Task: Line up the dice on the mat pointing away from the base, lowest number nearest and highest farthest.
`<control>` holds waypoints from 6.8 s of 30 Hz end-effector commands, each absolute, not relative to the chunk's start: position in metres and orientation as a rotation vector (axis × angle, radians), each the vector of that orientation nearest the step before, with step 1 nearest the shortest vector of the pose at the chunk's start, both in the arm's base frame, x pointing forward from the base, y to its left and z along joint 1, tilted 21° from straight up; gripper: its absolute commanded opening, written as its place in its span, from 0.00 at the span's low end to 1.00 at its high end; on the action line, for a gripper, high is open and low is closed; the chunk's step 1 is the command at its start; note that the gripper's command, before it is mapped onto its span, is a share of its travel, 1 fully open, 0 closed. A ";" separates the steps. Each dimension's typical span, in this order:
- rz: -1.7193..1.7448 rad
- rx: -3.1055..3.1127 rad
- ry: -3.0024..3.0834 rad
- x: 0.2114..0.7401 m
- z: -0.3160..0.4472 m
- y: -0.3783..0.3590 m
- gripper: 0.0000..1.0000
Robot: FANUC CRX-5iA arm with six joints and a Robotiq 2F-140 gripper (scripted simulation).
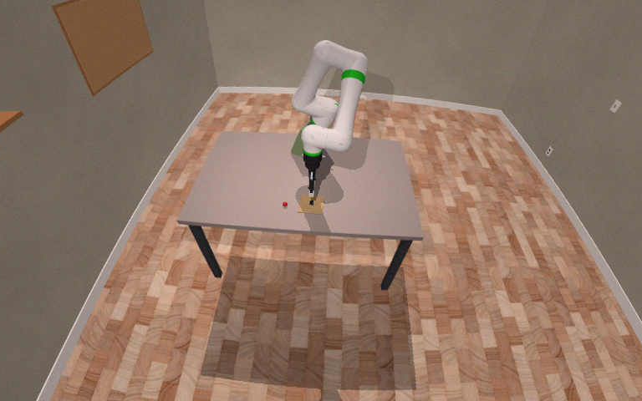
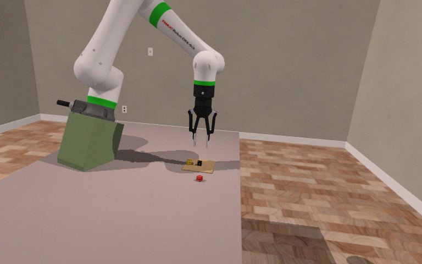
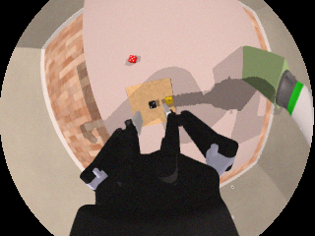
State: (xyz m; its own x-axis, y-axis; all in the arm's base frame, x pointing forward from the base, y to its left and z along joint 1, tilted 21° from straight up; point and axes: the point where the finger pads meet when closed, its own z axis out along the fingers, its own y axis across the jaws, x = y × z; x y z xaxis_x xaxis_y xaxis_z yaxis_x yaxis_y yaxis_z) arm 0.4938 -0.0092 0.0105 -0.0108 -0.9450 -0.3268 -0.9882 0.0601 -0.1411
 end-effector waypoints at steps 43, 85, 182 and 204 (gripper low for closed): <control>0.350 -1.074 2.645 0.507 -0.010 -0.058 1.00; 0.551 0.835 2.915 0.513 -0.052 -0.149 1.00; 0.550 0.836 2.915 0.522 -0.100 -0.132 0.21; 0.550 0.836 2.915 0.522 -0.100 -0.132 0.21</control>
